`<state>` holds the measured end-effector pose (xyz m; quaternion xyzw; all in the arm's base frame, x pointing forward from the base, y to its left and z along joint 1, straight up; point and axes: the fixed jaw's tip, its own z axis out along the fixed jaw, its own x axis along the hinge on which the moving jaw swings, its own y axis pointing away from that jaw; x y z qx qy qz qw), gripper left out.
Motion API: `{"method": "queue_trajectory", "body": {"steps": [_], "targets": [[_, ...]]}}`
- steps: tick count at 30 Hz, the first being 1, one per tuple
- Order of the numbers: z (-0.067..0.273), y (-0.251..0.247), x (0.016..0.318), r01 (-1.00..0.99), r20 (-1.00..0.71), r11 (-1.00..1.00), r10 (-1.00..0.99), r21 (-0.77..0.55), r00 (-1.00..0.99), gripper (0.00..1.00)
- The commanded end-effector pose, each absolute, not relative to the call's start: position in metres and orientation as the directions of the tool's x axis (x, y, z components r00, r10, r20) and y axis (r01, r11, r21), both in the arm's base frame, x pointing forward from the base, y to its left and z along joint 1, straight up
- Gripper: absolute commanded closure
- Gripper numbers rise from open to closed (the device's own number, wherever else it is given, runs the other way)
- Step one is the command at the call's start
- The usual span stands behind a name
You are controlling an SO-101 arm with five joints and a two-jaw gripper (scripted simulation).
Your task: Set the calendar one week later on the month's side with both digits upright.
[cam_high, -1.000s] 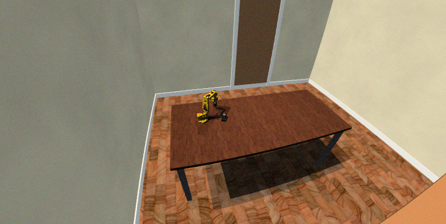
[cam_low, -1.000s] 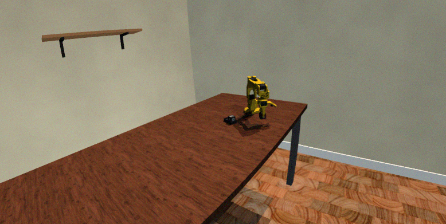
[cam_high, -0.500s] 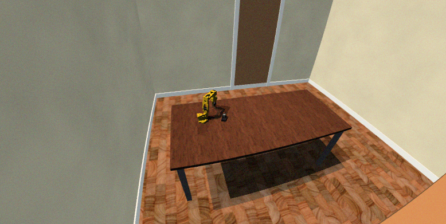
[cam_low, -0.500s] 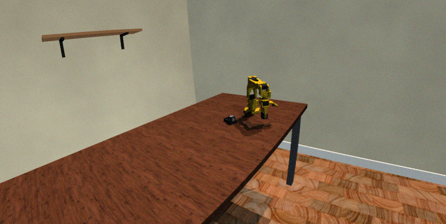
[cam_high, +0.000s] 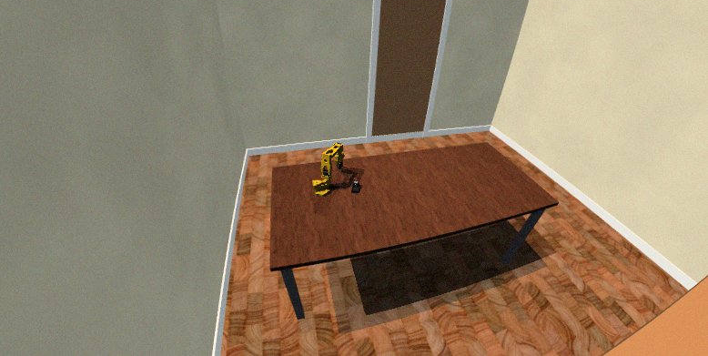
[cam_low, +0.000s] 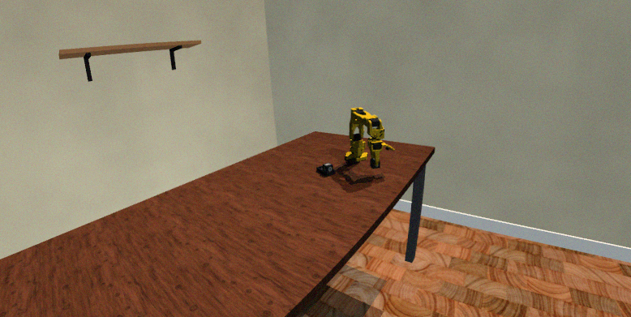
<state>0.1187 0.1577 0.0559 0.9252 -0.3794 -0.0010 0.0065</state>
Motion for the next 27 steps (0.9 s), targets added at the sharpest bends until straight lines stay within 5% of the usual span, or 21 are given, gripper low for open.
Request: {"method": "queue_trajectory", "body": {"steps": [1, 27], "targets": [[0.0638, 0.1663, 0.1219, -0.691, -0.007, -0.721, -0.692, -0.053, 0.722, 1.0], [0.0578, 0.1666, 0.1221, -0.691, -0.007, -0.721, -0.692, -0.053, 0.722, 1.0]]}}
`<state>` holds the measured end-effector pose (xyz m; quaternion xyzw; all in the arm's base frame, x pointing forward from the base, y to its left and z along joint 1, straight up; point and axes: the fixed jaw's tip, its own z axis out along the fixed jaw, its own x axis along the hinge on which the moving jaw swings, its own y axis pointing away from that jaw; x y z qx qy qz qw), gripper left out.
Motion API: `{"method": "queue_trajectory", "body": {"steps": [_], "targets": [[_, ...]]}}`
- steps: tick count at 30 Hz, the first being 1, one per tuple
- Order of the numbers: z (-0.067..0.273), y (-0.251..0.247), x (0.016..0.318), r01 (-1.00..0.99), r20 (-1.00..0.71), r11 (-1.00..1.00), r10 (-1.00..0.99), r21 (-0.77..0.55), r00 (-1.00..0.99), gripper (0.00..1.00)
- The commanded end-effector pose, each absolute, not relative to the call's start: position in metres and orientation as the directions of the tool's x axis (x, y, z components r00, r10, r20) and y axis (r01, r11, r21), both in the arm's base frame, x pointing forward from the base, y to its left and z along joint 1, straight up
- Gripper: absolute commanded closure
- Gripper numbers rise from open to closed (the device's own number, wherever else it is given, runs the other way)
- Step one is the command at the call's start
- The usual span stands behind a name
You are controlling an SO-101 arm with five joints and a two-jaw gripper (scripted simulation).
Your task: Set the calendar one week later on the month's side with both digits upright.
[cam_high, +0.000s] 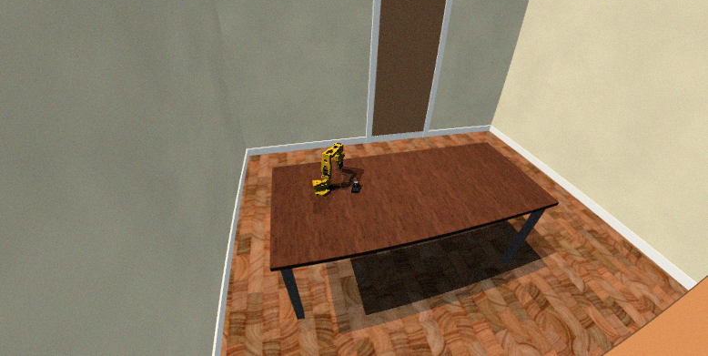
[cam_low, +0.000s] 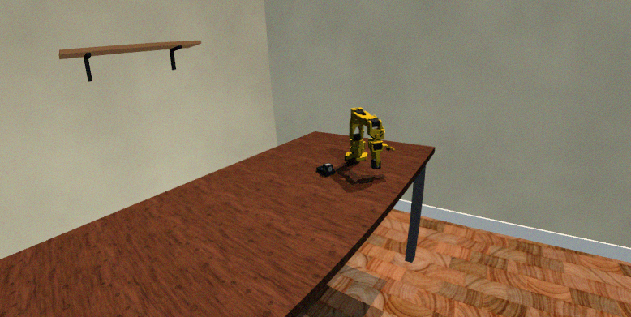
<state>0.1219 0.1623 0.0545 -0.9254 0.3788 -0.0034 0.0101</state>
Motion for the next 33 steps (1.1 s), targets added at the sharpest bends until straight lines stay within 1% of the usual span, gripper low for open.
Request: {"method": "queue_trajectory", "body": {"steps": [1, 33], "targets": [[0.058, 0.167, 0.122, -0.691, -0.007, -0.721, -0.692, -0.053, 0.722, 1.0], [0.046, 0.167, 0.122, -0.691, -0.007, -0.721, -0.692, -0.053, 0.722, 1.0]]}}
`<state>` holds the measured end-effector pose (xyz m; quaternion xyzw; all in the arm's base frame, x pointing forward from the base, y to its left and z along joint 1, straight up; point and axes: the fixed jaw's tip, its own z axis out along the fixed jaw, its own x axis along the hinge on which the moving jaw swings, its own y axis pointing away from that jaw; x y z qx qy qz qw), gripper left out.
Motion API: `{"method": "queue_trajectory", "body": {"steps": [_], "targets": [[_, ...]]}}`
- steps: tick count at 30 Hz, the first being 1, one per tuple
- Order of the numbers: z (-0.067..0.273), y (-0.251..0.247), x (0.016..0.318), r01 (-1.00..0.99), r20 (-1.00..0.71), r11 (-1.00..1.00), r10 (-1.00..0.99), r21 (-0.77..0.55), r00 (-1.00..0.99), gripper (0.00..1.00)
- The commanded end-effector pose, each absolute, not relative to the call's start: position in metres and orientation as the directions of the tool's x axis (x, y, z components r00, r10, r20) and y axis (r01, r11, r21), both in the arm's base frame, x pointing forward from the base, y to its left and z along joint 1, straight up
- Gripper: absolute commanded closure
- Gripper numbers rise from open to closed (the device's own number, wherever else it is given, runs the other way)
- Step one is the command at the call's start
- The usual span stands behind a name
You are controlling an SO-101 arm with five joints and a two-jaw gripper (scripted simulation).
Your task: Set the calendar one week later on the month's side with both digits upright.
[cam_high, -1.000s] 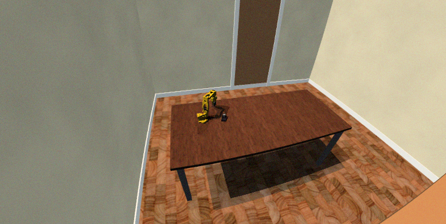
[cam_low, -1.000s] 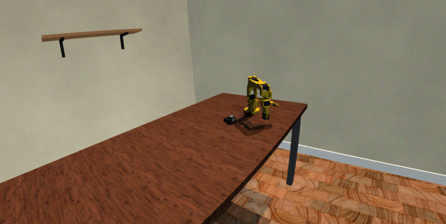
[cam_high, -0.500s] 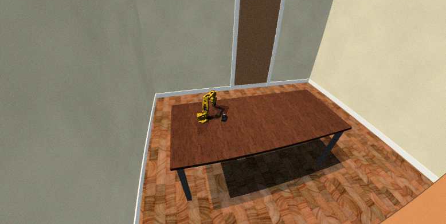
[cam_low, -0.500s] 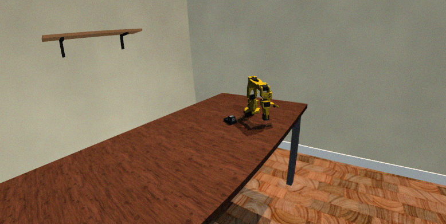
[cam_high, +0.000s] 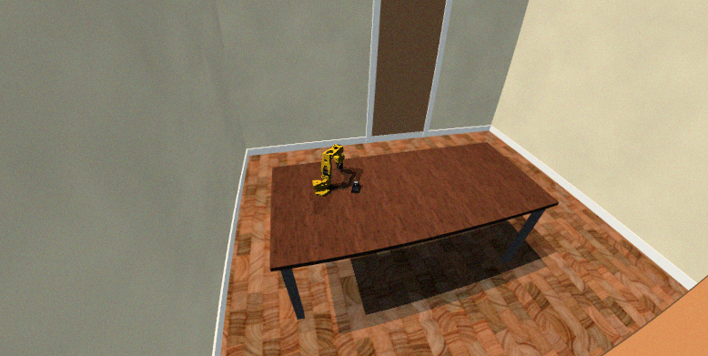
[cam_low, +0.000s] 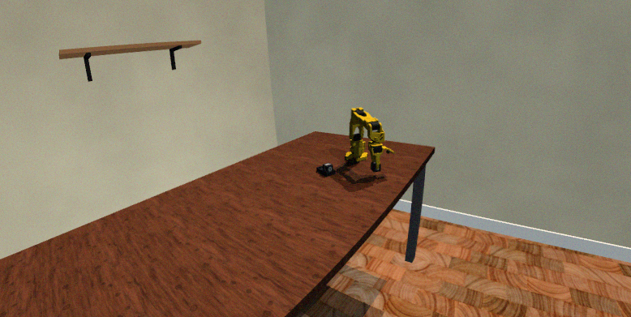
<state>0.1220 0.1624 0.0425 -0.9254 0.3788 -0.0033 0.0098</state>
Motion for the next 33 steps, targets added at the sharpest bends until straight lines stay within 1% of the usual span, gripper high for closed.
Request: {"method": "queue_trajectory", "body": {"steps": [1, 33], "targets": [[0.046, 0.167, 0.122, -0.691, -0.007, -0.721, -0.692, -0.053, 0.722, 1.0], [0.034, 0.167, 0.123, -0.691, -0.007, -0.721, -0.692, -0.053, 0.722, 1.0]]}}
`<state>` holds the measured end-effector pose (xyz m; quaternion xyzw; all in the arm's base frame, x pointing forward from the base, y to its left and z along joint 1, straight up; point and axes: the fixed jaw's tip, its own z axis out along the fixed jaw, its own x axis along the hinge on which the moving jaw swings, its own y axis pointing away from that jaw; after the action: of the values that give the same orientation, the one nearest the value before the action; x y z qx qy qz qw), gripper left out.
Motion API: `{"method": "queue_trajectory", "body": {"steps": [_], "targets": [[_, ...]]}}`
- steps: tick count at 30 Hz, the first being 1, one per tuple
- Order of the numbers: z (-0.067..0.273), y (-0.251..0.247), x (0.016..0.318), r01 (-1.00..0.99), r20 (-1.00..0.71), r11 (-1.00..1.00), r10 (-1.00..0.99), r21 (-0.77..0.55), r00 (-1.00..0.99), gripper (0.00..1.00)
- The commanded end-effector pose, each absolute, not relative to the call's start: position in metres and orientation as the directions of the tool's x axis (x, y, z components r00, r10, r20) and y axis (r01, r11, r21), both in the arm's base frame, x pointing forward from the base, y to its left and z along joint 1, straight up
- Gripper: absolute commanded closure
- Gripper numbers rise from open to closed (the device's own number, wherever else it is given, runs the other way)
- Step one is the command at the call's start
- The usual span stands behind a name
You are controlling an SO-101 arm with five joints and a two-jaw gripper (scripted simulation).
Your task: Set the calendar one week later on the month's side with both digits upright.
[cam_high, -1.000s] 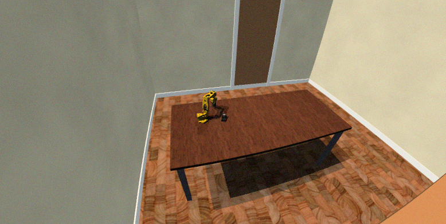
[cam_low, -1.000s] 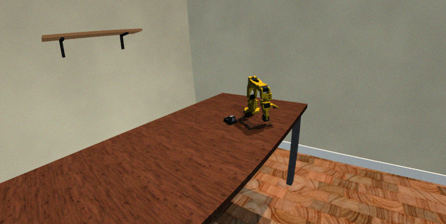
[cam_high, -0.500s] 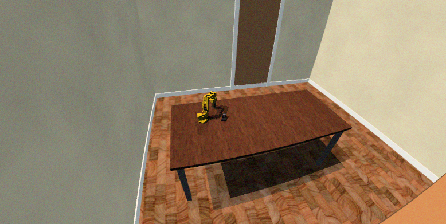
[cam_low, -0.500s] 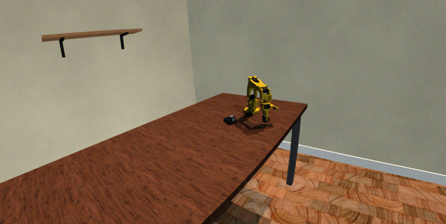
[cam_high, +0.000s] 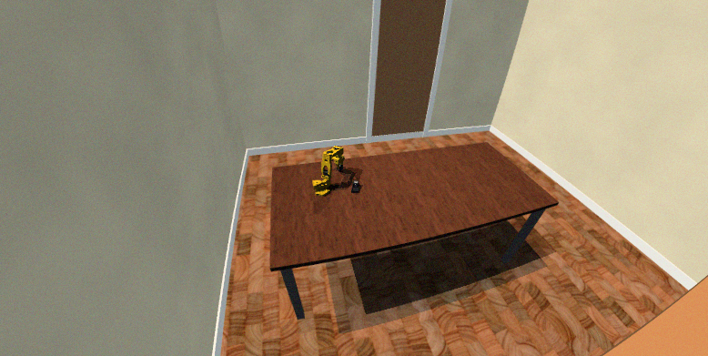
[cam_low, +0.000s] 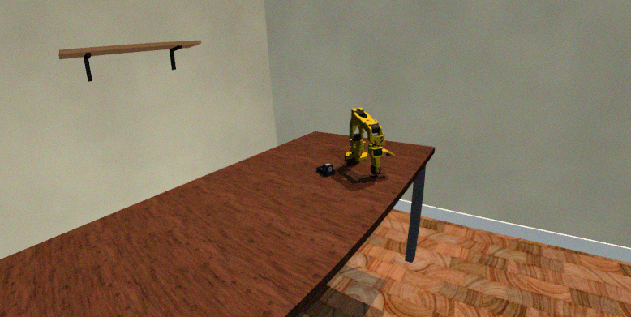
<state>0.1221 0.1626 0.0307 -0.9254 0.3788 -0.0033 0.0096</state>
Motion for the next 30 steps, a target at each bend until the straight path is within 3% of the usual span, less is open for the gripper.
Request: {"method": "queue_trajectory", "body": {"steps": [1, 30], "targets": [[0.0337, 0.1673, 0.1226, -0.691, -0.007, -0.721, -0.692, -0.053, 0.722, 1.0], [0.0238, 0.1677, 0.1229, -0.691, -0.007, -0.721, -0.692, -0.053, 0.722, 1.0]]}}
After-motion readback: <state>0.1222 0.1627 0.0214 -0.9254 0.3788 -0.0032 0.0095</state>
